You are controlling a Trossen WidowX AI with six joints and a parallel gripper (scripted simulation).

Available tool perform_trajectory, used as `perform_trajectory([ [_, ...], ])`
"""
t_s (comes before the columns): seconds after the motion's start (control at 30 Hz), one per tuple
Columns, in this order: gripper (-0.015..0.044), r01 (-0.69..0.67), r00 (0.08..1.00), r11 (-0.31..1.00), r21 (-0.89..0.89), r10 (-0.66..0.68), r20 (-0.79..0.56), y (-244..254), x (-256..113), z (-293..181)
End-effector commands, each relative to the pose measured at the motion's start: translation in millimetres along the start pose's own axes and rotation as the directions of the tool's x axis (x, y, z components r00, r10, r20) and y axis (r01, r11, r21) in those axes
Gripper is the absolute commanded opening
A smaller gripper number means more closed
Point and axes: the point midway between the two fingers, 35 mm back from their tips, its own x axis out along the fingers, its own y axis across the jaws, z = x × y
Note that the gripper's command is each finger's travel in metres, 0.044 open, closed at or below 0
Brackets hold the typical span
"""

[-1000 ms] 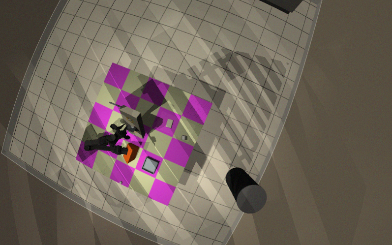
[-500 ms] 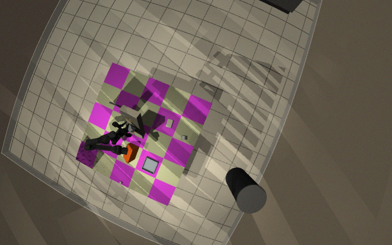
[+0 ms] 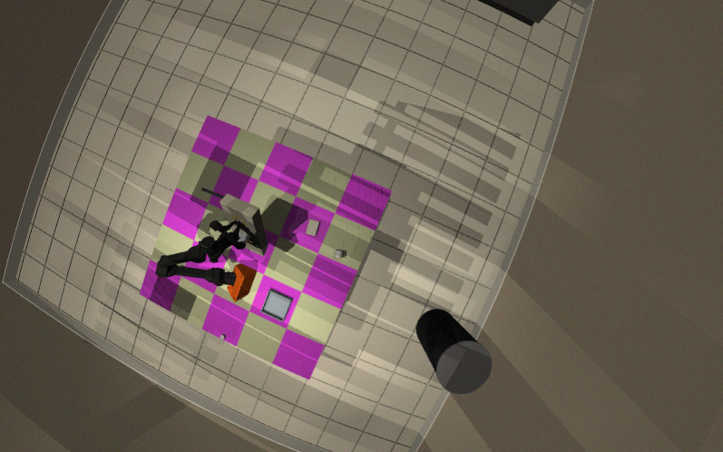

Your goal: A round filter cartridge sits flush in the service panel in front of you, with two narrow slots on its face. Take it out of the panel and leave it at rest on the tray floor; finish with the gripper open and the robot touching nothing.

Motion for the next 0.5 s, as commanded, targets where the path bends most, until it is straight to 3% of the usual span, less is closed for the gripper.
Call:
perform_trajectory([
  [0.0,0.0116,0.003,1.000,1.000,0.008,-0.003,0.000,-1.9,3.8,-1.1],
  [0.47,0.0116,0.003,1.000,1.000,0.008,-0.003,0.000,-2.8,3.8,-0.6],
])
